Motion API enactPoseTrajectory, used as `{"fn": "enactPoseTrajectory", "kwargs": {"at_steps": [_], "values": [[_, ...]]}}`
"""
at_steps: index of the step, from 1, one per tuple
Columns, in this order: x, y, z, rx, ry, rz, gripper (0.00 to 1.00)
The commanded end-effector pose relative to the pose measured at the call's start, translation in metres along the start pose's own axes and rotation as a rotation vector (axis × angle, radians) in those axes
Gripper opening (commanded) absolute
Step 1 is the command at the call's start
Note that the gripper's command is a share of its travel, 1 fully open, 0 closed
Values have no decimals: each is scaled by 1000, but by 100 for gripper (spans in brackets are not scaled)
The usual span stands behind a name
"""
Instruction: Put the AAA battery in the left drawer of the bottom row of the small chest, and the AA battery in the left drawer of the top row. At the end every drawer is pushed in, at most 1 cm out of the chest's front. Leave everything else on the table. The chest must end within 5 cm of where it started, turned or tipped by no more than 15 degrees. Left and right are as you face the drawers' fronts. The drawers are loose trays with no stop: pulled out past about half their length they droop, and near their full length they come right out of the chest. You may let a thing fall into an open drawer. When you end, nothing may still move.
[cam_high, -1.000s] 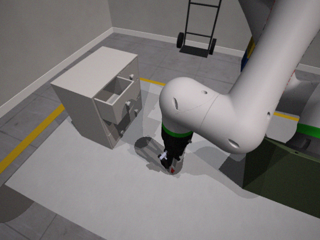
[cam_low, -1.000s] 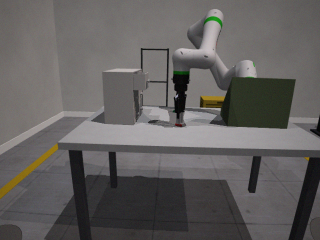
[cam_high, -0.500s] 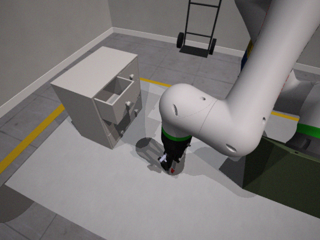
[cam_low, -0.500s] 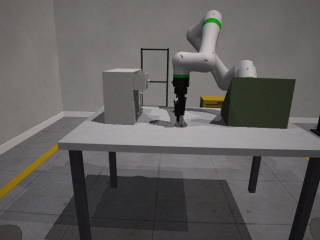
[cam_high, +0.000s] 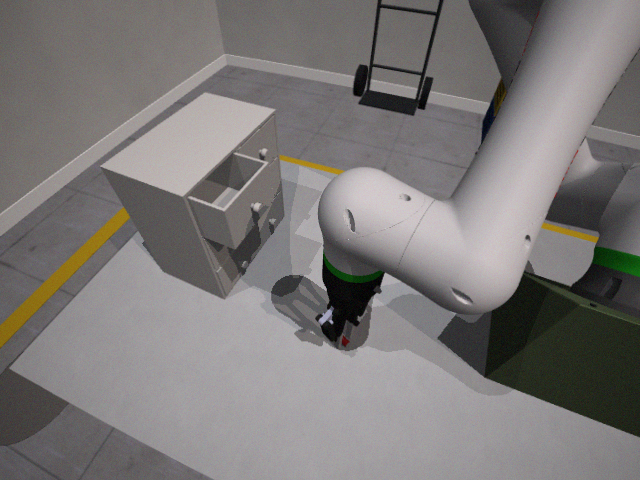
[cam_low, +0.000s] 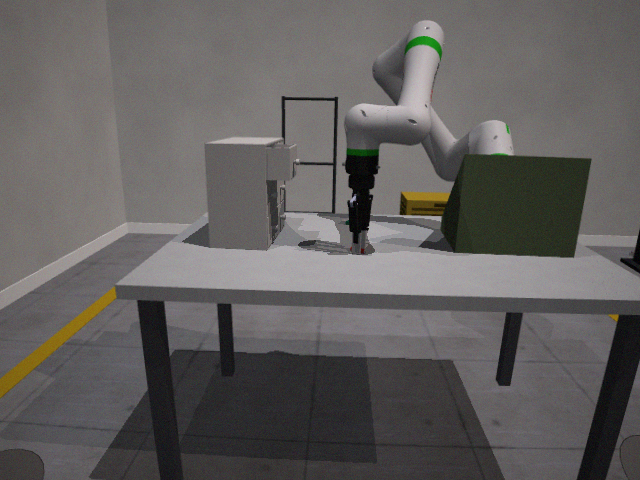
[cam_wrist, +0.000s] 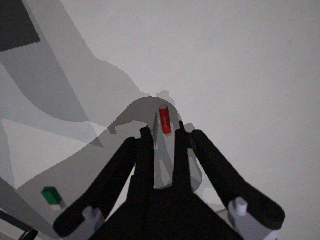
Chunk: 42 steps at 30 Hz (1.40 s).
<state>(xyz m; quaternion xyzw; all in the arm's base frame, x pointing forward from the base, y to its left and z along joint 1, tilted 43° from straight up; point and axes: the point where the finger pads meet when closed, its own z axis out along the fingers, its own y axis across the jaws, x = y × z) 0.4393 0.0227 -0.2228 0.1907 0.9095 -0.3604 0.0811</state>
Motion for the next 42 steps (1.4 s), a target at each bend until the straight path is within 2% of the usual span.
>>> {"fn": "enactPoseTrajectory", "kwargs": {"at_steps": [1, 3, 4, 27, 30, 34, 35, 37, 39, 42], "values": [[0, 0, 0, 0, 0, 0, 17], [0, 0, 0, 0, 0, 0, 17], [0, 0, 0, 0, 0, 0, 6], [0, 0, -2, 0, 0, 0, 6], [0, 0, -20, 0, 0, 0, 6], [0, 0, -68, 0, 0, 0, 6], [0, 0, -68, 0, 0, 0, 6], [0, 0, -88, 0, 0, 0, 6], [0, 0, -98, 0, 0, 0, 6], [0, 0, -100, 0, 0, 0, 6]]}}
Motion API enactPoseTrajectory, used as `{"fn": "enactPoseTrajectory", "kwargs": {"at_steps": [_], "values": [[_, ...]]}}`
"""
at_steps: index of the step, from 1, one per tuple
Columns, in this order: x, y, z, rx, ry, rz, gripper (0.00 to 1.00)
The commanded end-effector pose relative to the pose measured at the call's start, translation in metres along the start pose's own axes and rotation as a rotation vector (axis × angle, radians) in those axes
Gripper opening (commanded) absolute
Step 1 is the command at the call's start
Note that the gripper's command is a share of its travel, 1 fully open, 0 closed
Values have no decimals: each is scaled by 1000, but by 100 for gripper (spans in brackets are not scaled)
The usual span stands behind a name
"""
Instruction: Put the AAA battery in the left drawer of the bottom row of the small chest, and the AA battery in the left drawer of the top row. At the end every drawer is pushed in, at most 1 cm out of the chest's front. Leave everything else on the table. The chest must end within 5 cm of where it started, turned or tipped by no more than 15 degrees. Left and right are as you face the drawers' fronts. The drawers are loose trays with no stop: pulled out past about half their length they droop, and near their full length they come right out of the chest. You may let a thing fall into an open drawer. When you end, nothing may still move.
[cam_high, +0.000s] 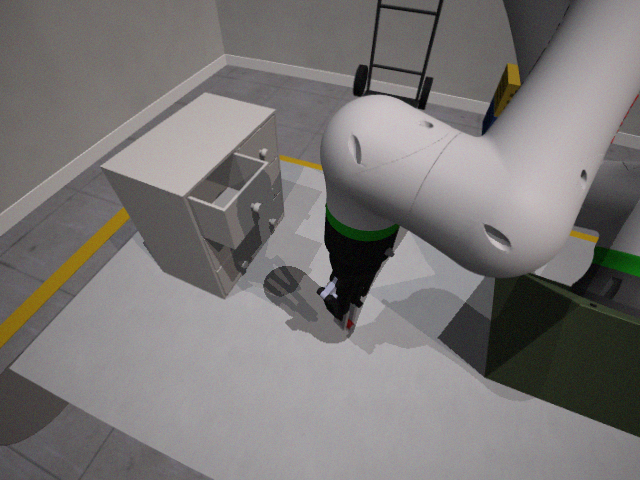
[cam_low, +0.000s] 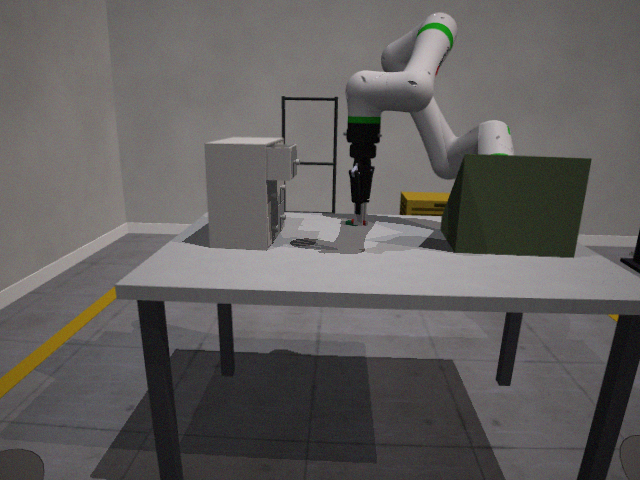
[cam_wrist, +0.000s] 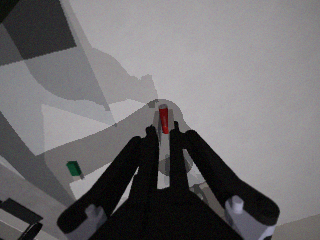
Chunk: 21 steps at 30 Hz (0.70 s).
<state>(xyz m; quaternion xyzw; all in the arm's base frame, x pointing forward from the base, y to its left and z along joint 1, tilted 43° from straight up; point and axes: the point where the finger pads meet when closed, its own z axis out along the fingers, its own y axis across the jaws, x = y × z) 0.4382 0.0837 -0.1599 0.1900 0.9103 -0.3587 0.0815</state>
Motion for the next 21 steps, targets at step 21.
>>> {"fn": "enactPoseTrajectory", "kwargs": {"at_steps": [21], "values": [[-17, -6, -13, 2, 1, 460, 6]]}}
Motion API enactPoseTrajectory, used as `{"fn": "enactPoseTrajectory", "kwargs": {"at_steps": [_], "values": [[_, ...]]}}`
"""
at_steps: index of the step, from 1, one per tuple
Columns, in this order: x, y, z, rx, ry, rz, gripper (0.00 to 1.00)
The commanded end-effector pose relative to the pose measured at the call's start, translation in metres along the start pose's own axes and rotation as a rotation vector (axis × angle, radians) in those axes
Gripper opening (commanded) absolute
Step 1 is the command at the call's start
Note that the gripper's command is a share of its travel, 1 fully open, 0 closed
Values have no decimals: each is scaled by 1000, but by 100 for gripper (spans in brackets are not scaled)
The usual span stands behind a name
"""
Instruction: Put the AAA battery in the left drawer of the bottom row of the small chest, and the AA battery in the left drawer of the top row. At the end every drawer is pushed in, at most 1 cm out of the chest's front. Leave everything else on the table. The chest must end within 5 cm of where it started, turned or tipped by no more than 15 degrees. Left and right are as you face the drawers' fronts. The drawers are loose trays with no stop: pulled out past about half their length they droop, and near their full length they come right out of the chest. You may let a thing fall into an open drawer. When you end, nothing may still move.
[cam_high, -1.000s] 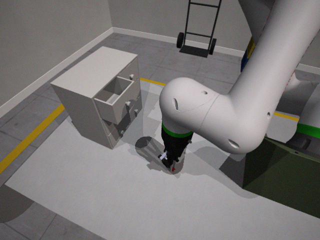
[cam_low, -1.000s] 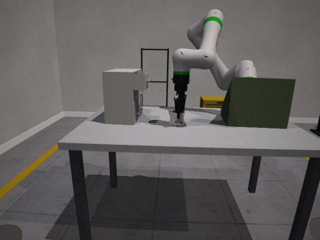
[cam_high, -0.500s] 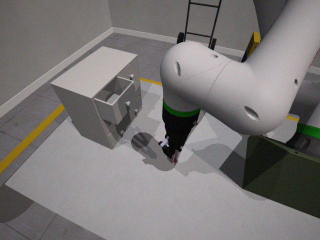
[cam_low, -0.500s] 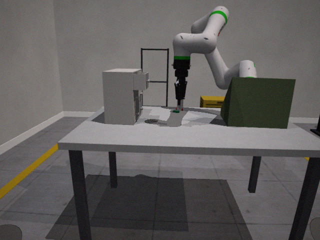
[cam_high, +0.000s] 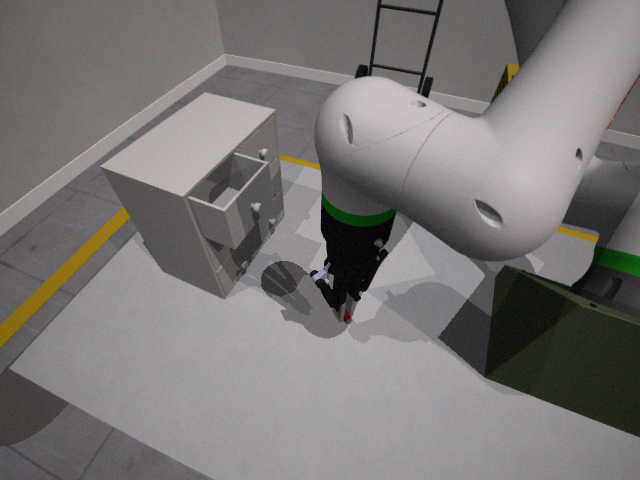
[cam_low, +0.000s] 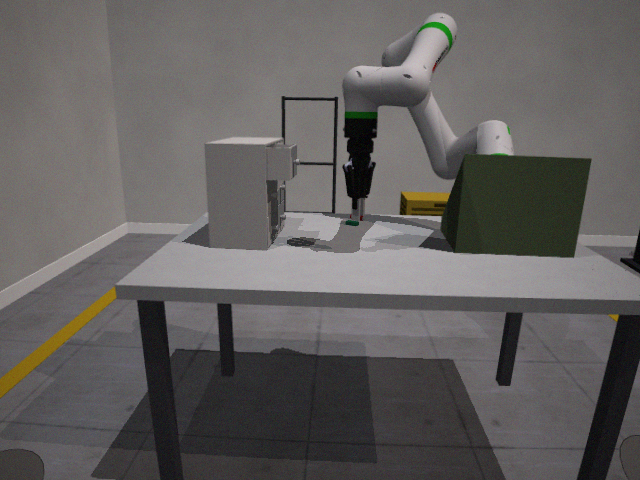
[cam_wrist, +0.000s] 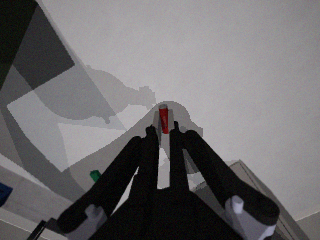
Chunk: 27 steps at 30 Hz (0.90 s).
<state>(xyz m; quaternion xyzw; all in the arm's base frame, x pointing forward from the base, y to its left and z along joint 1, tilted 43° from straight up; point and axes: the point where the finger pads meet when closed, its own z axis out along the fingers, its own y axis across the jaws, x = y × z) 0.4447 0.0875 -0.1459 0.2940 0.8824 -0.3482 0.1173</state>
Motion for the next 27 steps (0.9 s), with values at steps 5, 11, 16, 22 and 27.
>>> {"fn": "enactPoseTrajectory", "kwargs": {"at_steps": [5, 11, 16, 22, 27], "values": [[-25, -3, -1, -3, 1, 433, 6], [-46, -6, -2, 0, 12, 688, 6], [-58, -9, -2, 3, 20, 893, 6], [-79, -14, -1, 9, 30, 1136, 6], [-90, -17, -1, 14, 37, 1347, 6]]}}
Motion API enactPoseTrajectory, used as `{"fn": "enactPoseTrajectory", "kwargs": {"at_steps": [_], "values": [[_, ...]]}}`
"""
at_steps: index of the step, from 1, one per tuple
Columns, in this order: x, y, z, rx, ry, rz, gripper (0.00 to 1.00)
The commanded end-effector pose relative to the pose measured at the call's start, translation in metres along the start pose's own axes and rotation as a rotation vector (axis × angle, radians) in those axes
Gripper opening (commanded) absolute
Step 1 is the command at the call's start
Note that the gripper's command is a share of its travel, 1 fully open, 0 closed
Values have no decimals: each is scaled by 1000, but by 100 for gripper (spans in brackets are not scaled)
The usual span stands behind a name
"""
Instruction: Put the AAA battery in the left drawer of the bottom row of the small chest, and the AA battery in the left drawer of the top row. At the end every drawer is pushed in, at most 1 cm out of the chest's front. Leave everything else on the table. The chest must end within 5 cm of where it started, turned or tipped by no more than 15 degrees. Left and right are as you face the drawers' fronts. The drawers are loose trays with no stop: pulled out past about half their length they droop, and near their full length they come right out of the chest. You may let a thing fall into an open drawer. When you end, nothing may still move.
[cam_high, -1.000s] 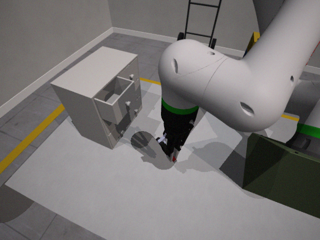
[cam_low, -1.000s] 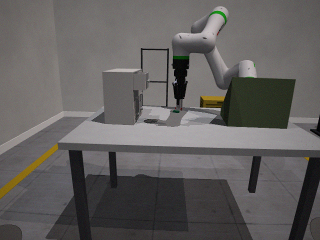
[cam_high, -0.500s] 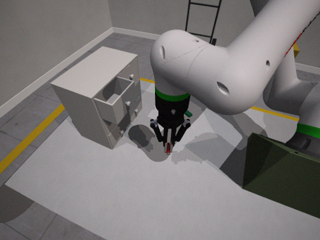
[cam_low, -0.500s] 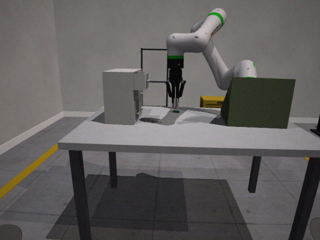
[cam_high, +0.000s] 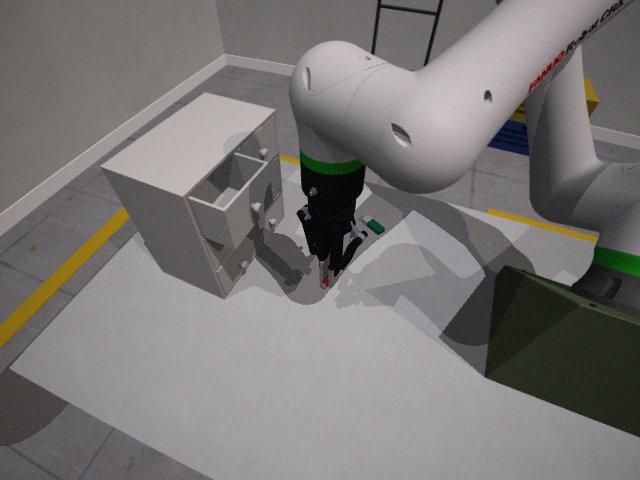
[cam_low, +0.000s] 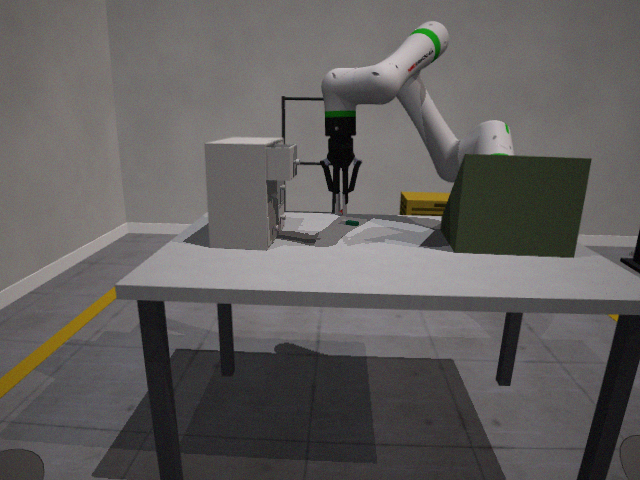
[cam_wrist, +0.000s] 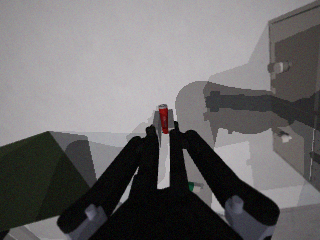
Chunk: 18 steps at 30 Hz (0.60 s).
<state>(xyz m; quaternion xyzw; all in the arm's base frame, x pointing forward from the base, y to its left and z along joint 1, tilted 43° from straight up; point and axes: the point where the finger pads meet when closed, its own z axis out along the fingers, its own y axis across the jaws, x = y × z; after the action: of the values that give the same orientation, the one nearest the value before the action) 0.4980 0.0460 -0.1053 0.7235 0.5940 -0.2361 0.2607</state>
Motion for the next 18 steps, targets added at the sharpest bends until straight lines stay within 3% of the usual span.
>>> {"fn": "enactPoseTrajectory", "kwargs": {"at_steps": [1, 4, 5, 18], "values": [[-9, 11, -1, -13, 2, 279, 6], [-10, 11, -1, -12, 3, 321, 6], [-10, 12, -1, -11, 6, 444, 6], [-11, 13, -3, -13, 12, 954, 6]]}}
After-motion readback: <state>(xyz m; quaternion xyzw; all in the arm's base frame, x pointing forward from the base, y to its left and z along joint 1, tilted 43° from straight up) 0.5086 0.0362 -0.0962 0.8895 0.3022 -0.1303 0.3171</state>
